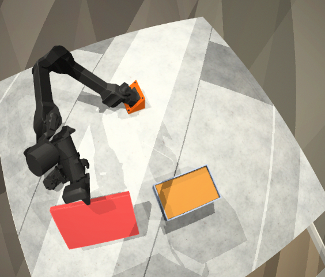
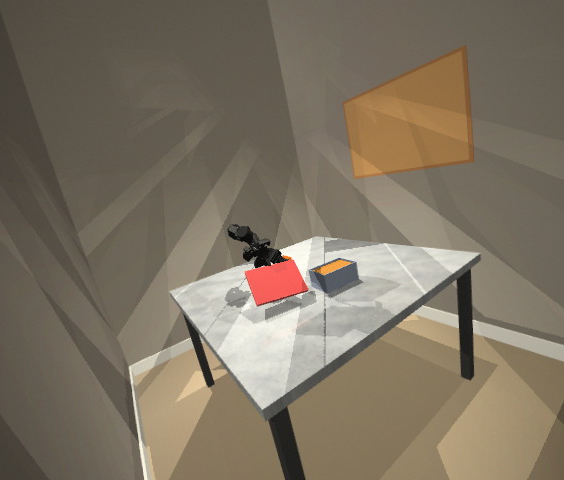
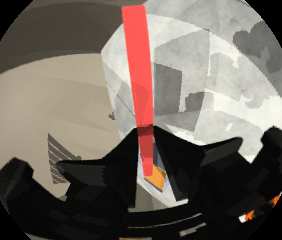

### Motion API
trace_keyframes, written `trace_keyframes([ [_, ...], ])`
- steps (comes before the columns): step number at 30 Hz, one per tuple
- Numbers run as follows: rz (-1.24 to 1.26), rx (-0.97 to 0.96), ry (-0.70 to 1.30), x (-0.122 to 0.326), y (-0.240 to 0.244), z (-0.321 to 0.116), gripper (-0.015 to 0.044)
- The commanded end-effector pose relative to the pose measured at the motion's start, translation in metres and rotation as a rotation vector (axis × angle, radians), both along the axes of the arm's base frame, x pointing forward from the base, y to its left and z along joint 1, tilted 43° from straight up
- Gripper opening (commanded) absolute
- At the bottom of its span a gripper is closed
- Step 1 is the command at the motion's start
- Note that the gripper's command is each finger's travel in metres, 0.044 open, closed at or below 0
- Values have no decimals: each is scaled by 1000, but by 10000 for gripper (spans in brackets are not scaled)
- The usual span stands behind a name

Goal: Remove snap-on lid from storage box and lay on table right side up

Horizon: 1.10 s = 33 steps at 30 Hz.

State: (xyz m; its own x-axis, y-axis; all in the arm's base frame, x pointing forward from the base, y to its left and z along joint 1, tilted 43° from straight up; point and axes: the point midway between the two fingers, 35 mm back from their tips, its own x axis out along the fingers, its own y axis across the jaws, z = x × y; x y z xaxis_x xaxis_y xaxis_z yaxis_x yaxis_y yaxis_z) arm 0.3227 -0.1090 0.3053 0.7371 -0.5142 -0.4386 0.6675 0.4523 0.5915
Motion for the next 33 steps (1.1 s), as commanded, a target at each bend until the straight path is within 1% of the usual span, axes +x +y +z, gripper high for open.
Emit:
trace_keyframes([
  [1, 12, -1, -10, 0, 0, 1, 0],
  [33, 12, -3, -11, -1, -17, -17, 0],
])
